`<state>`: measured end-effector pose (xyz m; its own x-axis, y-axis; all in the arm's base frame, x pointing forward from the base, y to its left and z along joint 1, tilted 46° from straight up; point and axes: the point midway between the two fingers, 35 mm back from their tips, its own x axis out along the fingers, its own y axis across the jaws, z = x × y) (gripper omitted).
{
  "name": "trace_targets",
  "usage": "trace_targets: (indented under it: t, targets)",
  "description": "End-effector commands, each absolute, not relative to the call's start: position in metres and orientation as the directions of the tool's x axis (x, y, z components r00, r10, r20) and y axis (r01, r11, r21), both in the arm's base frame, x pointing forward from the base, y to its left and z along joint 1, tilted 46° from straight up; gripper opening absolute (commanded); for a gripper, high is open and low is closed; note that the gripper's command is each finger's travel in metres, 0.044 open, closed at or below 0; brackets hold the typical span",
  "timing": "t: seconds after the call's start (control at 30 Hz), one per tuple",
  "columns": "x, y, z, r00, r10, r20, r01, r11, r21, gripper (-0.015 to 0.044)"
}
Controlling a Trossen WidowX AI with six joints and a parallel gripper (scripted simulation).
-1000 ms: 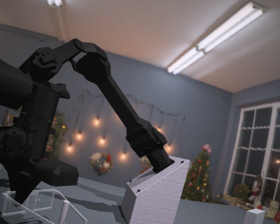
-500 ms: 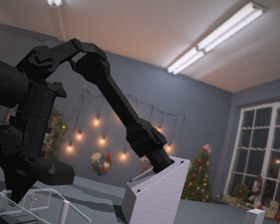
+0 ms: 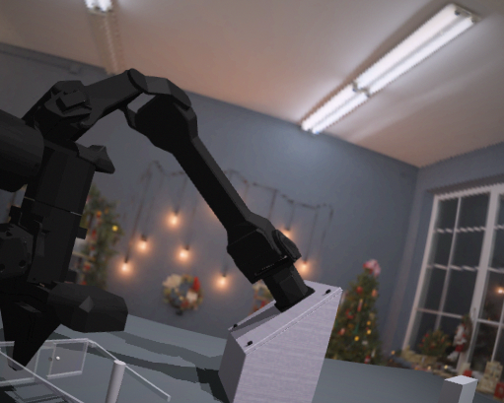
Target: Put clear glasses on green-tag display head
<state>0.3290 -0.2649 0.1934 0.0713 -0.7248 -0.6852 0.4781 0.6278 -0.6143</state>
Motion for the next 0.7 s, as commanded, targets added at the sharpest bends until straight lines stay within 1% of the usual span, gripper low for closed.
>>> trace_targets:
  t: [0.0, 0.67]
  targets:
    - [0.3325, -0.2664, 0.1980, 0.081, -0.726, -0.683, 0.482, 0.628, -0.611, 0.0000]
    - [0.3379, -0.2701, 0.2029, 0.081, -0.727, -0.682, 0.482, 0.628, -0.611, 0.0000]
